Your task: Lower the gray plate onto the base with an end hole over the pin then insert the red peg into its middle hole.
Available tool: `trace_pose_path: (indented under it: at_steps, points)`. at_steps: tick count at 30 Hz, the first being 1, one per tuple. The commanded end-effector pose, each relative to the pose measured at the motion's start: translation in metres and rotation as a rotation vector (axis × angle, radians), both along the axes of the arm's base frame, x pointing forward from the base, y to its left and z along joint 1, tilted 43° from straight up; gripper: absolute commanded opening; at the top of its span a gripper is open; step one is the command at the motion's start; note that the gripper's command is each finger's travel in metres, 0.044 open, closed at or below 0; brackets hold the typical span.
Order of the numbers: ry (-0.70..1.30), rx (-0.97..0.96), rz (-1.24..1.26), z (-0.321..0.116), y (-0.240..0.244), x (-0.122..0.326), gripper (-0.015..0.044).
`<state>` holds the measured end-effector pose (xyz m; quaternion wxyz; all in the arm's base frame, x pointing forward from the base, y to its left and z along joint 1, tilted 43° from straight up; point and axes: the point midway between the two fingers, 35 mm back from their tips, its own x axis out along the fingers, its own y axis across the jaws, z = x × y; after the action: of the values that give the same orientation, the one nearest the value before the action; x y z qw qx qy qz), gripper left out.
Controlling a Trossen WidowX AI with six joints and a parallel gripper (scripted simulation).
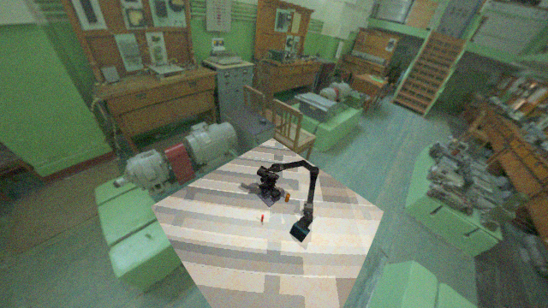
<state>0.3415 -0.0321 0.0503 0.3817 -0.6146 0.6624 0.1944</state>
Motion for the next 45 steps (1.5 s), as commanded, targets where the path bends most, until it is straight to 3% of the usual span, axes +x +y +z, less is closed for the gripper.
trace_pose_path:
  at_steps: [1,45]
  points:
    - [0.000,-0.010,-0.004,0.001,-0.009,-0.003,0.0000]
    - [0.000,-0.011,-0.004,-0.017,-0.028,-0.002,0.0000]
